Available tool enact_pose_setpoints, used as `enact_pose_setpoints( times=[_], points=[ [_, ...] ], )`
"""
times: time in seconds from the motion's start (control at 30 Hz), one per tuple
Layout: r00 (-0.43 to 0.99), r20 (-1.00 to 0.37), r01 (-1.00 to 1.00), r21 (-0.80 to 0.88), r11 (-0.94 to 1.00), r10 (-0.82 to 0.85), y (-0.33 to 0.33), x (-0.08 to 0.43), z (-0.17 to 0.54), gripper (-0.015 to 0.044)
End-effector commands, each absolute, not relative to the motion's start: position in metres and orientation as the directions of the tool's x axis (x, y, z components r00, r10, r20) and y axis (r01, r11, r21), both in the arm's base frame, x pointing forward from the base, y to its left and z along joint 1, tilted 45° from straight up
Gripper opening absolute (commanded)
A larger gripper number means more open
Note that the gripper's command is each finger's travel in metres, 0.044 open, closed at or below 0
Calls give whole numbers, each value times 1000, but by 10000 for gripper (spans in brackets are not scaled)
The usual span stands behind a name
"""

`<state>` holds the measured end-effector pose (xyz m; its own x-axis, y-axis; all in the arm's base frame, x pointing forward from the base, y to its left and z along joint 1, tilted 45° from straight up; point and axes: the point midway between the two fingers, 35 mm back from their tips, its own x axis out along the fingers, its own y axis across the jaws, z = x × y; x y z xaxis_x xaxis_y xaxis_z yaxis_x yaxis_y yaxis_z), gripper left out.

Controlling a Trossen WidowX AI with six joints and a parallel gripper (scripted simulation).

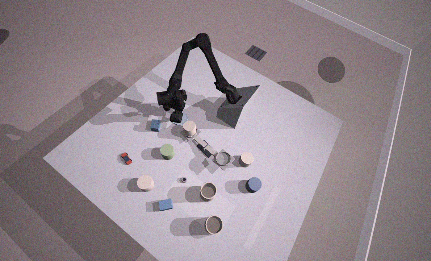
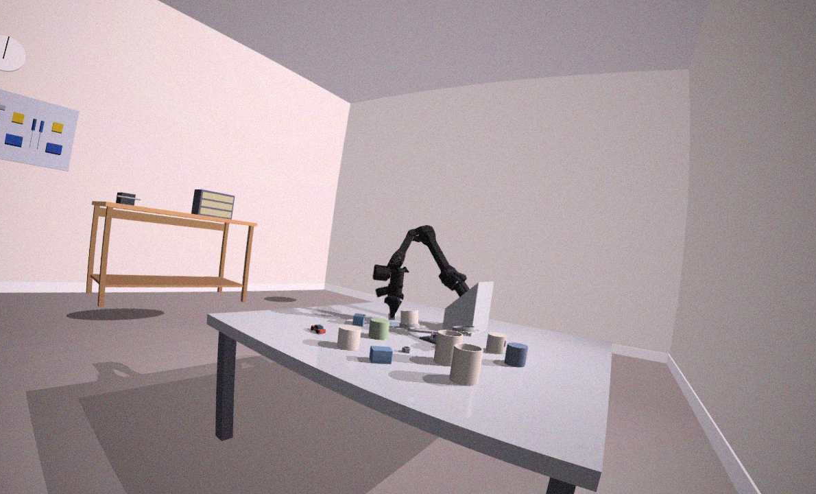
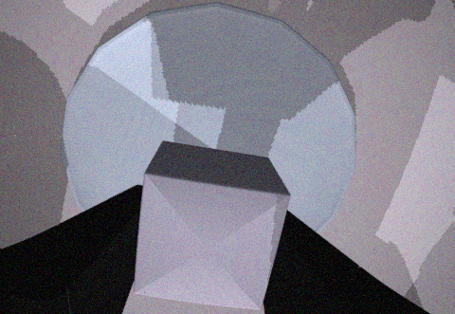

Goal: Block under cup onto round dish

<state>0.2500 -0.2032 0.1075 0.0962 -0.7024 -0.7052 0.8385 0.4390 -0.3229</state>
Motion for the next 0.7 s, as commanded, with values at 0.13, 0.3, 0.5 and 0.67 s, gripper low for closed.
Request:
enact_pose_setpoints(
  times=[0.13, 0.3, 0.5, 0.67],
  points=[
    [103, -704, 838, -319, 443, -703, -209, 252, 102, 0],
    [103, -704, 838, -320, 443, -703, -215, 253, 97, 0],
    [102, -702, 839, -320, 440, -705, -216, 253, 96, 53],
    [102, -702, 839, -320, 440, -705, -216, 253, 96, 184]
  ],
)
